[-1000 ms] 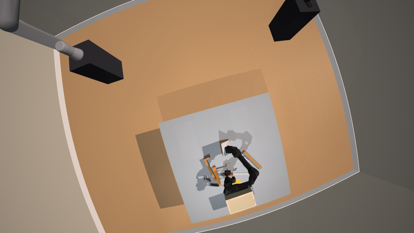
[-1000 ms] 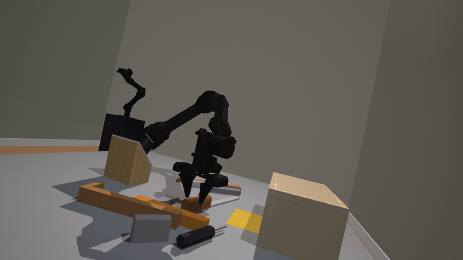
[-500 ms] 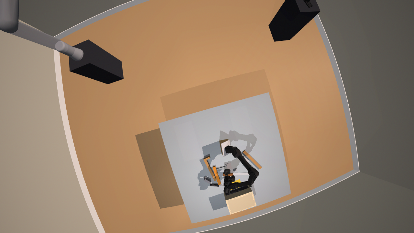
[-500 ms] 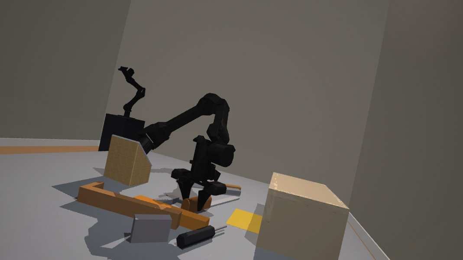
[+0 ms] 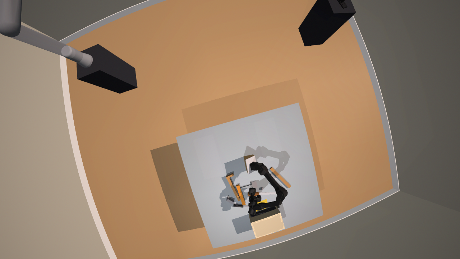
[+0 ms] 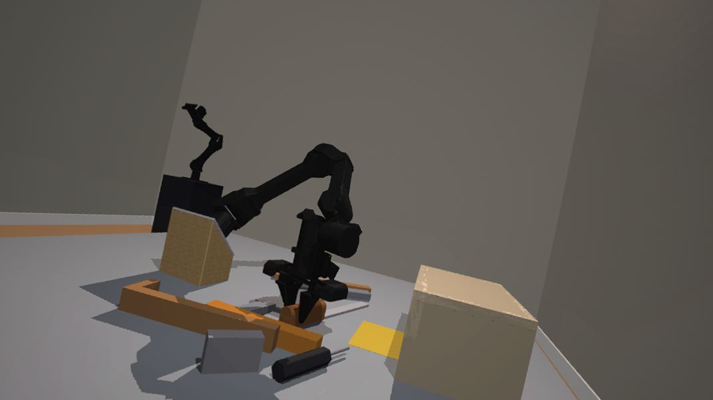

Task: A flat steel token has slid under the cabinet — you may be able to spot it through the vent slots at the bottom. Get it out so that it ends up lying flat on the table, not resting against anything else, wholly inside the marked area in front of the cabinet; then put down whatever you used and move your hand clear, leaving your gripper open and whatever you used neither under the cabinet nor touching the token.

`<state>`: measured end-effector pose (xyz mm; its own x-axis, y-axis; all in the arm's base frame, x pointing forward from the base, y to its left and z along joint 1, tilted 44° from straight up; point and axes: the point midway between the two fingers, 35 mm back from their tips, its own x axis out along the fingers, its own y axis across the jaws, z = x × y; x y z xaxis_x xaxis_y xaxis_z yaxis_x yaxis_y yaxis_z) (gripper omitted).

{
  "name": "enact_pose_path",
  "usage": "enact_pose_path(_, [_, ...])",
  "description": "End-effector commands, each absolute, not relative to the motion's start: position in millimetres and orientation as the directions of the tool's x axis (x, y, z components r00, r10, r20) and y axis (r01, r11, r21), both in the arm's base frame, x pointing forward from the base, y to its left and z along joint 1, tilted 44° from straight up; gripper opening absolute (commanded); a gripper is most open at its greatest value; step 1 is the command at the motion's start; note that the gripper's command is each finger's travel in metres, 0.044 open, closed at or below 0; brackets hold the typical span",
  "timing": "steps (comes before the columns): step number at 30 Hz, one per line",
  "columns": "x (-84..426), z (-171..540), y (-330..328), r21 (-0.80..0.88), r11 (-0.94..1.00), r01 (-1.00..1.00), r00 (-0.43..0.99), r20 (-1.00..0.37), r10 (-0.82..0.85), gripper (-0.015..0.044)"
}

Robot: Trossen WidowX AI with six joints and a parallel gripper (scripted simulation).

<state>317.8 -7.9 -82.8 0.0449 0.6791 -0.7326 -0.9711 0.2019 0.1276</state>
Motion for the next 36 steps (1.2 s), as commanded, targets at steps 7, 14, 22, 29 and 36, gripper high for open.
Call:
enact_pose_path(7, [318,-81,-10,0.130,0.203,-0.971,0.045,-0.731,0.681,0.0000])
enact_pose_path(14, [314,-72,-18,0.132,0.204,-0.970,0.045,-0.730,0.682,0.0000])
enact_pose_path(22, [309,-61,-29,0.132,0.204,-0.970,0.044,-0.730,0.682,0.0000])
enact_pose_path(29, [304,-51,-38,0.132,0.205,-0.970,0.044,-0.731,0.681,0.0000])
enact_pose_path(36, [299,-41,-48,0.133,0.205,-0.970,0.044,-0.731,0.681,0.0000])
